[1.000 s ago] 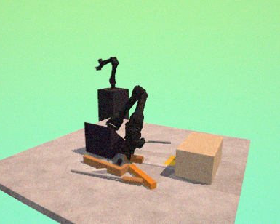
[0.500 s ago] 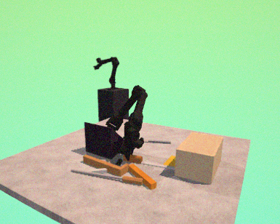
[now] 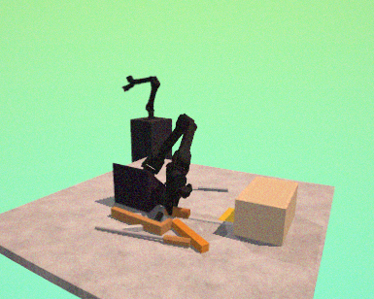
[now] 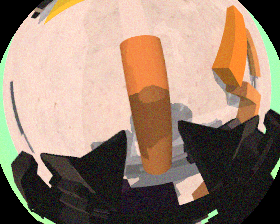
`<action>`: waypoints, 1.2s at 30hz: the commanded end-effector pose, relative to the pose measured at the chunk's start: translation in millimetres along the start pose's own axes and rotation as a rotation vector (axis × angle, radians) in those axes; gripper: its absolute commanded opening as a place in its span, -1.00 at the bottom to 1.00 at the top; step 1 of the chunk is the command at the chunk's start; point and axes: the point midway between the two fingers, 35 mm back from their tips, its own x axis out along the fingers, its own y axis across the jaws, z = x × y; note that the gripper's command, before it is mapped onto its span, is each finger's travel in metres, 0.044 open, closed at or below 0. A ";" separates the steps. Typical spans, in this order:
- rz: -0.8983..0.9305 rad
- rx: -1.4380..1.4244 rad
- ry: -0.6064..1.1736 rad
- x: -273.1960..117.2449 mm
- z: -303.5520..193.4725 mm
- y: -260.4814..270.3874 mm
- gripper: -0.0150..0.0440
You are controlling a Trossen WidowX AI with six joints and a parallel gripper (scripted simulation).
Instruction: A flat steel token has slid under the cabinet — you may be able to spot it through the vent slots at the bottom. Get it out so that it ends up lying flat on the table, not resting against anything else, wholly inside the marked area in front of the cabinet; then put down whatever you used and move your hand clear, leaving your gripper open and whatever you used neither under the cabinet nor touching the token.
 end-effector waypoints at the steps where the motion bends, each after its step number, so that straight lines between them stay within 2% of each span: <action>1: 0.001 0.000 -0.001 0.4 0.0 0.1 0.42; 10: 0.001 0.000 -0.001 4.4 -1.5 0.2 0.42; 15: -0.003 -0.005 -0.001 1.7 -0.3 -0.3 -0.02; 23: -0.003 -0.005 -0.001 1.7 -0.3 -0.3 -0.20; 26: -0.003 -0.005 -0.001 1.7 -0.3 -0.3 -0.47; 36: -0.002 -0.003 -0.001 1.6 7.4 -0.7 -0.49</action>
